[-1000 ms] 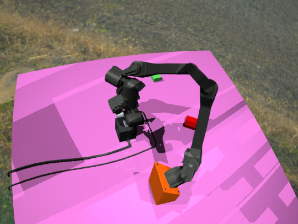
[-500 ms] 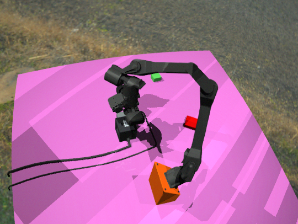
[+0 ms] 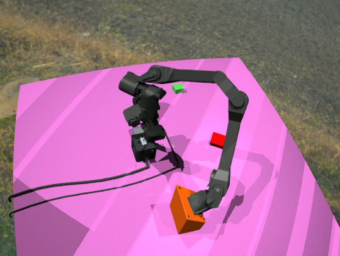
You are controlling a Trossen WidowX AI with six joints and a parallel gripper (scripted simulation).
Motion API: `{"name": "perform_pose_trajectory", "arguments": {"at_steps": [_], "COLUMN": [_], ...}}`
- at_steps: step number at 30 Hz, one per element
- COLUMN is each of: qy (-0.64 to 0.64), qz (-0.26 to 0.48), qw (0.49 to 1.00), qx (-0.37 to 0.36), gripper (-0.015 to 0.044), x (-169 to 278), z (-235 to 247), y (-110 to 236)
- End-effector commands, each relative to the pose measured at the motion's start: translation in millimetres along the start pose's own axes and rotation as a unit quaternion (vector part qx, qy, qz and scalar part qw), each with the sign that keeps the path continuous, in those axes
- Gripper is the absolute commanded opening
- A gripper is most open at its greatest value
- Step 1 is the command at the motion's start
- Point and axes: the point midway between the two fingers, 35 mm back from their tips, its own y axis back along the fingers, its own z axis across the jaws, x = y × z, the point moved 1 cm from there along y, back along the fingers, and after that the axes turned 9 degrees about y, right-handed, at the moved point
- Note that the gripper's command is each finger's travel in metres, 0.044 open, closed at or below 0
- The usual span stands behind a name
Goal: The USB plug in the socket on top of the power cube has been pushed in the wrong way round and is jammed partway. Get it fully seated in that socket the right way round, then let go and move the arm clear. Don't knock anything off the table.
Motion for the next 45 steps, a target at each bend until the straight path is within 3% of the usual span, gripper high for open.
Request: {"name": "perform_pose_trajectory", "arguments": {"at_steps": [1, 17, 31, 45], "qy": [-0.005, -0.025, -0.202, -0.377], "qz": [-0.004, -0.002, -0.001, -0.001], "qw": [1.000, 1.000, 0.979, 0.926], "qx": [0.004, 0.002, 0.001, 0.001], "gripper": [0.0000, 0.0000, 0.0000, 0.0000], "x": [0.6, 0.1, -0.1, -0.1], "z": [-2.2, -1.2, -0.9, -0.9], "y": [6.2, 6.6, 5.7, 5.7]}}
